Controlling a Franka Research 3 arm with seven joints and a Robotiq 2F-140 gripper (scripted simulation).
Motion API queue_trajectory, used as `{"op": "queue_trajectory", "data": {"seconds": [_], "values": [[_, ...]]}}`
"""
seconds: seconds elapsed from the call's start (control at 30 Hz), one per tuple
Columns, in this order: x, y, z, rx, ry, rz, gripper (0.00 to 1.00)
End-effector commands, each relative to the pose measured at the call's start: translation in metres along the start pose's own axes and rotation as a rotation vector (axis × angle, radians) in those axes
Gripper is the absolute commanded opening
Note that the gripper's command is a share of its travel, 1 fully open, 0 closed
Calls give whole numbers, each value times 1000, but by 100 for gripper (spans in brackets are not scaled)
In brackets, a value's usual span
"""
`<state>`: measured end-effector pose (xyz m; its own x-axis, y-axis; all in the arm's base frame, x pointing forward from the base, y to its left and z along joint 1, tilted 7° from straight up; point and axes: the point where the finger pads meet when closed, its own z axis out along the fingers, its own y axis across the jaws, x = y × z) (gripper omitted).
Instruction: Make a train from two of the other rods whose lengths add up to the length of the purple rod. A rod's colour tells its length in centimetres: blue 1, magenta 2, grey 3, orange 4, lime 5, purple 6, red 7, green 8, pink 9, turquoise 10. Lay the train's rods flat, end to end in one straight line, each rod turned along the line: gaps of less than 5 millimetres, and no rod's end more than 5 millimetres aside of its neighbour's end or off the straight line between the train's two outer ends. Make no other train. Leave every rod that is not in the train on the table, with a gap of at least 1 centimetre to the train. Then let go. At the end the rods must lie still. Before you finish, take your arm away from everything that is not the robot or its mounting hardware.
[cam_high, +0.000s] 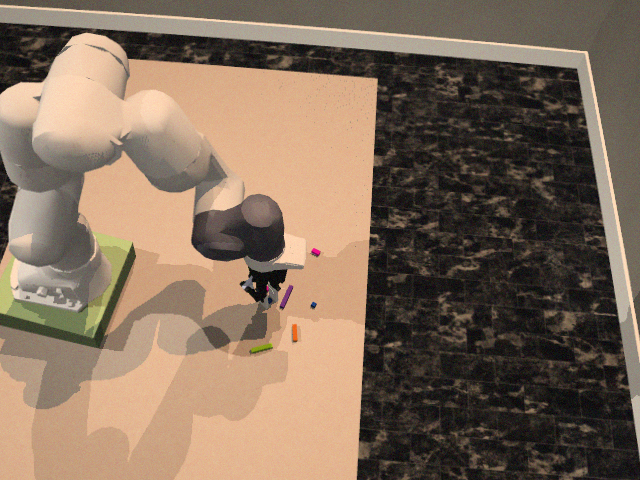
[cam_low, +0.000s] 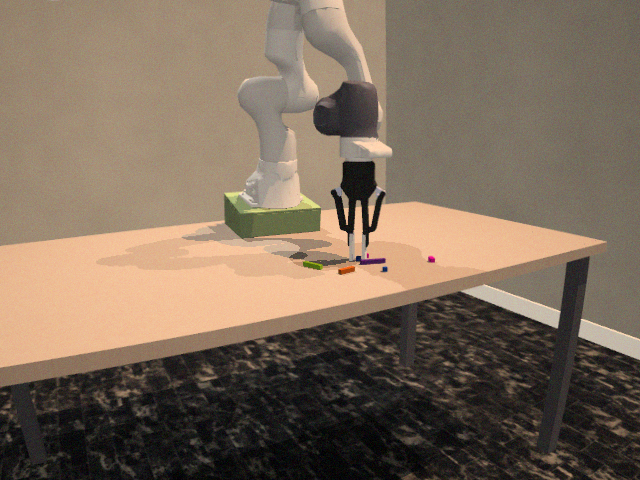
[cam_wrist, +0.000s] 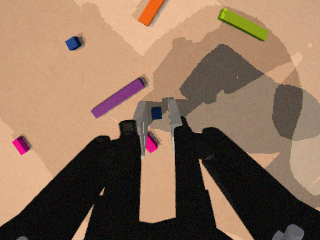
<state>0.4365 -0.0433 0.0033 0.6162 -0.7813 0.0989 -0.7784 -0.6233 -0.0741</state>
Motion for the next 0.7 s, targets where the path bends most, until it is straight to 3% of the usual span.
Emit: {"op": "queue_trajectory", "data": {"seconds": [0.0,0.33,0.37,0.67], "values": [[2,0,0,2,3,-1,15],[2,0,0,2,3,-1,15],[2,0,0,2,3,-1,3],[2,0,0,2,3,-1,3]]}}
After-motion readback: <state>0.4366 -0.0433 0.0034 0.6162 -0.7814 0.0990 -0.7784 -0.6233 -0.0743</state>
